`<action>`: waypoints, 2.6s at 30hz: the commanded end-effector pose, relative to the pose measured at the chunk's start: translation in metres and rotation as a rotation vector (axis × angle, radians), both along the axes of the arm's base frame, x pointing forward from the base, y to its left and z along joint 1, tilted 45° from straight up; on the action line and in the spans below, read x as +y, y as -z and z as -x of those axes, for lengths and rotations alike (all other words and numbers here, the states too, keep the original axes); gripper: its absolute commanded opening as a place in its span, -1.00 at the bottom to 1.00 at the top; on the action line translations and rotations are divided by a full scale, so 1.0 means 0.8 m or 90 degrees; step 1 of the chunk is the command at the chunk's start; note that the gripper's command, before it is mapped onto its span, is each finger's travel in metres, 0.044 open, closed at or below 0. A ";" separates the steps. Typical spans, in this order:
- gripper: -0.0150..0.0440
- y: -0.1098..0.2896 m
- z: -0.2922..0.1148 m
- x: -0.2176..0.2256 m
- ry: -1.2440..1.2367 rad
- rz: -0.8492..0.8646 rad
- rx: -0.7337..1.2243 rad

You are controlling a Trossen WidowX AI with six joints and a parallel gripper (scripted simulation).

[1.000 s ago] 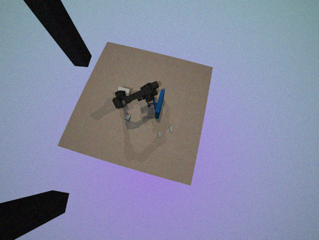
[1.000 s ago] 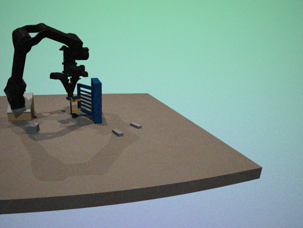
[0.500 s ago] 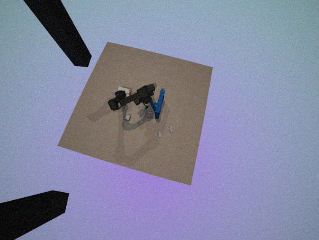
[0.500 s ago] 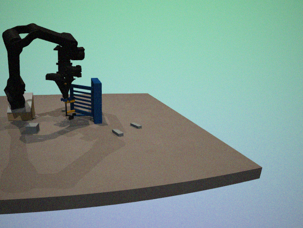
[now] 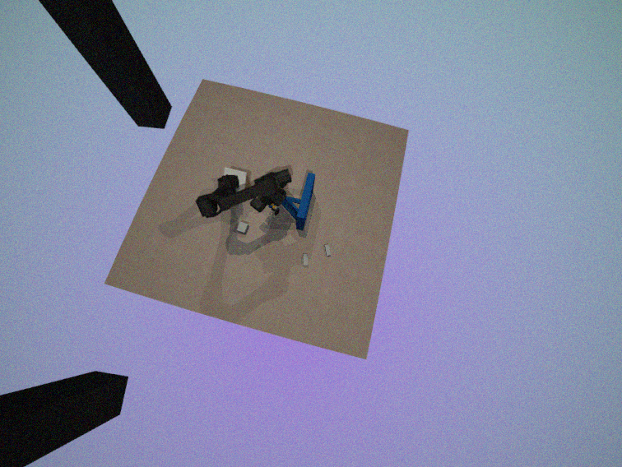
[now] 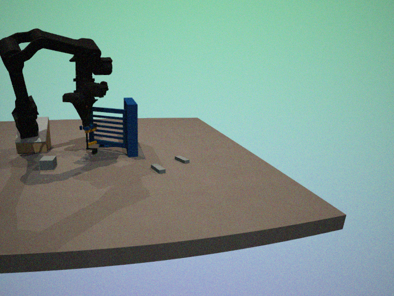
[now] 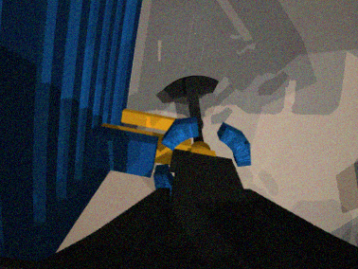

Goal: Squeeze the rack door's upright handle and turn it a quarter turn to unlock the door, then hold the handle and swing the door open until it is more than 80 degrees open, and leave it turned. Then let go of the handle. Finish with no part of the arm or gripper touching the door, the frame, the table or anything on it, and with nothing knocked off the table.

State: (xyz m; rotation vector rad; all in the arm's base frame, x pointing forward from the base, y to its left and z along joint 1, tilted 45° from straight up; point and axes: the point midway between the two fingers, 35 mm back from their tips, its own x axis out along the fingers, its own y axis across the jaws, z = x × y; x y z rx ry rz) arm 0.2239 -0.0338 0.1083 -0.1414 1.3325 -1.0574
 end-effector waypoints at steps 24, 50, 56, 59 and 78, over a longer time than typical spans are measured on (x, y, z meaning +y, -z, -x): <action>-0.44 -0.051 0.016 -0.050 -0.182 -0.028 0.172; -0.44 -0.080 0.013 -0.080 -0.285 -0.045 0.272; -0.26 -0.080 0.013 -0.080 -0.285 -0.045 0.272; 0.01 -0.080 0.013 -0.080 -0.285 -0.045 0.272; 0.48 -0.098 0.009 -0.063 -0.324 -0.042 0.252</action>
